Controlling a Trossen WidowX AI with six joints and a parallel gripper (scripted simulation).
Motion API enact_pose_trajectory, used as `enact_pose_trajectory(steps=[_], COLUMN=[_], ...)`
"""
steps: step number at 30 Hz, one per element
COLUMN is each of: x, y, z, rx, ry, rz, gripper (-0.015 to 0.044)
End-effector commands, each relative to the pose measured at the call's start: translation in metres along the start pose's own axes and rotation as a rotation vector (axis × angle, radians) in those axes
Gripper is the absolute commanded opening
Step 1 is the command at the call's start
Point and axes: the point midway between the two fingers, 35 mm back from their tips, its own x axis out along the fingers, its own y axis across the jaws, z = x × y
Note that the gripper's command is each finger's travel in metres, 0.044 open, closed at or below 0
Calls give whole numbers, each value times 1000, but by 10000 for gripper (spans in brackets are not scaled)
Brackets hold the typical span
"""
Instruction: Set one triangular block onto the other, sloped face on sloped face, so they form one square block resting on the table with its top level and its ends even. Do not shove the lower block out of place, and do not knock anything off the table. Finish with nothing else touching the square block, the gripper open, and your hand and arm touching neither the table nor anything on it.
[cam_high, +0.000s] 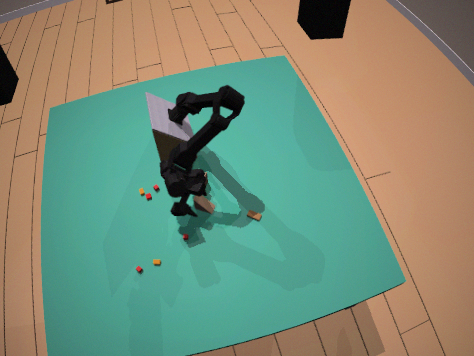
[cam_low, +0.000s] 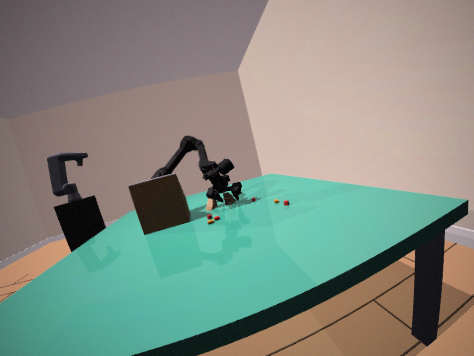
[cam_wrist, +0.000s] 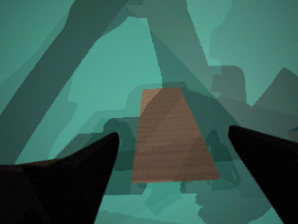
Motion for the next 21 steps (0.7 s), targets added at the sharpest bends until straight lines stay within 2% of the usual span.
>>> enact_pose_trajectory(steps=[1, 2, 13, 20, 21], x=[6, 6, 6, 6, 6], y=[6, 6, 6, 6, 6], z=[2, 2, 2, 2, 2], rx=[10, 10, 10, 10, 10], ry=[-8, -8, -8, -8, -8], rz=[14, 15, 15, 15, 15], gripper=[440, 440, 151, 105, 78])
